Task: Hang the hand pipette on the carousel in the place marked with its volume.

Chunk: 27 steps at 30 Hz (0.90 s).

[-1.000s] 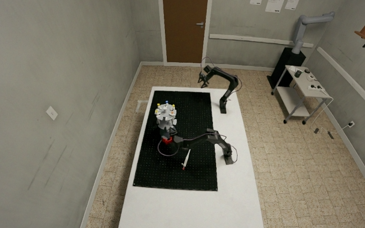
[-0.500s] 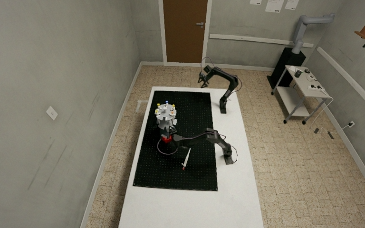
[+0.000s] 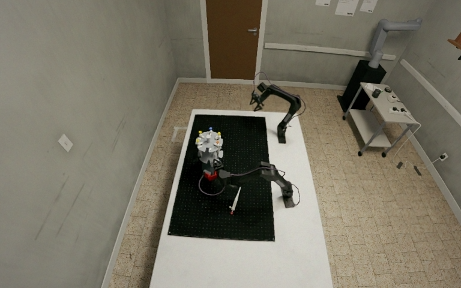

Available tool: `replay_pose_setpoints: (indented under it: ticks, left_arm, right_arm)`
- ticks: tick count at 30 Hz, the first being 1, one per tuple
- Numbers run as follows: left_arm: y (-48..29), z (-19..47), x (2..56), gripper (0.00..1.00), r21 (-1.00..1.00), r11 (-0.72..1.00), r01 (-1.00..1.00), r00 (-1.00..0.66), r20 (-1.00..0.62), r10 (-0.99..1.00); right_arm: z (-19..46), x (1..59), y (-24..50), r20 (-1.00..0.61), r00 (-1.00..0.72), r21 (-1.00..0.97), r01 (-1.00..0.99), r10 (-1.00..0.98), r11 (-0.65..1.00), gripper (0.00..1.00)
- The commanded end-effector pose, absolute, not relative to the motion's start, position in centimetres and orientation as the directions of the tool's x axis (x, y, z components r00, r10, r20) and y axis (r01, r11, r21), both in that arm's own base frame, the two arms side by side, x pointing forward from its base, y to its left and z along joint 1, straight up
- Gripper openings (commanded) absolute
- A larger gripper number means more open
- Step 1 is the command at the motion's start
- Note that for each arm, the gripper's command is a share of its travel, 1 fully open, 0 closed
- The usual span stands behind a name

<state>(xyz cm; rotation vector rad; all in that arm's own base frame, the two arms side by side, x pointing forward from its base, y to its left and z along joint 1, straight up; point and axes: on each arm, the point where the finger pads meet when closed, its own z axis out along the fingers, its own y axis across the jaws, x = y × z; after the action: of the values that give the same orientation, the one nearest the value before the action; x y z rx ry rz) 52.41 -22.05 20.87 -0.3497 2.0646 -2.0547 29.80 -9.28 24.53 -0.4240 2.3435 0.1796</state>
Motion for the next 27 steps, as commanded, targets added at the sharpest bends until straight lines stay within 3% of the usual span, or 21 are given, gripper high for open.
replay_pose_setpoints:
  ticks: [1,25,26,27]
  left_arm:
    - [-21.84,23.22,52.92,0.49,-0.999,-0.003,0.054,-0.947,-0.050,-0.318]
    - [-21.84,23.22,52.92,0.49,-0.999,-0.003,0.054,-0.947,-0.050,-0.318]
    - [-21.84,23.22,52.92,0.00,-0.999,-0.003,0.054,-0.947,-0.050,-0.318]
    - [-21.84,23.22,52.92,0.00,-0.999,-0.003,0.054,-0.947,-0.050,-0.318]
  right_arm:
    - [25.28,30.19,-9.62,-0.711,-0.655,-0.009,-0.355,-0.255,0.935,1.00]
    - [25.28,30.19,-9.62,-0.711,-0.655,-0.009,-0.355,-0.255,0.935,1.00]
    - [25.28,30.19,-9.62,-0.711,-0.655,-0.009,-0.355,-0.255,0.935,1.00]
    - [25.28,30.19,-9.62,-0.711,-0.655,-0.009,-0.355,-0.255,0.935,1.00]
